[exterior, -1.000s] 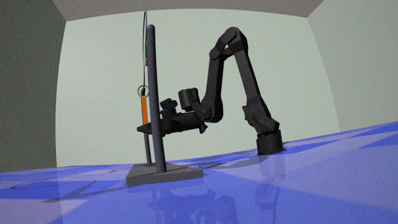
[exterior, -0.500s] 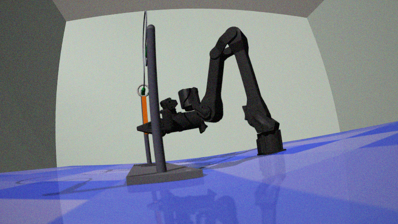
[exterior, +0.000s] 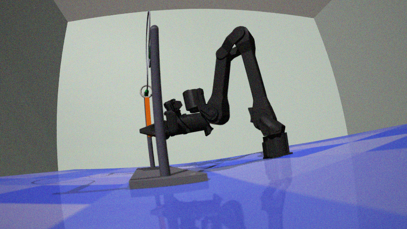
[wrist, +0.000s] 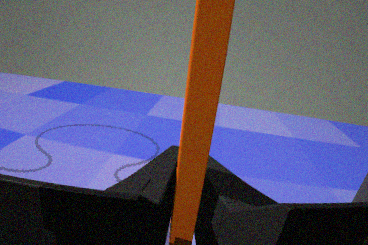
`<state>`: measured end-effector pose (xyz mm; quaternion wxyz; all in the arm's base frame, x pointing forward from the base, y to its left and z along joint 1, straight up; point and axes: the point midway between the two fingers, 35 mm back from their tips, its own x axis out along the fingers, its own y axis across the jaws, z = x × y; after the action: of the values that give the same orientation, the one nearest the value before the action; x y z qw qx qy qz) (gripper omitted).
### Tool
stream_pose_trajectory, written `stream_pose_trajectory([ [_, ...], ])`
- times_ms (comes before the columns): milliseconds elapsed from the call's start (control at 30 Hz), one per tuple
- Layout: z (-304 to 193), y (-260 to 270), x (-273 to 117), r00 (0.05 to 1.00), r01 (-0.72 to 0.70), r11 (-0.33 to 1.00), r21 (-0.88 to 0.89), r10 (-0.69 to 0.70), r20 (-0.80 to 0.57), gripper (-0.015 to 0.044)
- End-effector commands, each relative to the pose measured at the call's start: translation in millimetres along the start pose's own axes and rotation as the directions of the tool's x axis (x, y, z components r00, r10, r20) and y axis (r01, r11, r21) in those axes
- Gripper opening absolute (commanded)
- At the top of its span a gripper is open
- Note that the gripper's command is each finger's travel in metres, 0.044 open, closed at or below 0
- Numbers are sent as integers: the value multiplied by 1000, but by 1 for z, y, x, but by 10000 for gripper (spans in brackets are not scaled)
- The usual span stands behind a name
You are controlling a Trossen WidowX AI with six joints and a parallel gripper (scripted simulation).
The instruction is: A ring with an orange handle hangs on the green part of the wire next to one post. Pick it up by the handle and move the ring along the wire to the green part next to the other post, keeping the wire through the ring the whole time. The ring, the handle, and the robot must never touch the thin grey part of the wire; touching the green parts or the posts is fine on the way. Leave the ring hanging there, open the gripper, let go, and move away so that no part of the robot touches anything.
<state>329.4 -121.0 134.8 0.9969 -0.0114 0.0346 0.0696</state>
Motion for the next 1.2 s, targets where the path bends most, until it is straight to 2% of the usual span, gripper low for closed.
stream_pose_trajectory([
  [0,0,5,-1,1000,6,1000,5,-6,2,-150],
  [667,1,33,0,1000,-3,997,74,3,5,-150],
  [1167,6,71,0,1000,-22,961,275,20,13,-150],
])
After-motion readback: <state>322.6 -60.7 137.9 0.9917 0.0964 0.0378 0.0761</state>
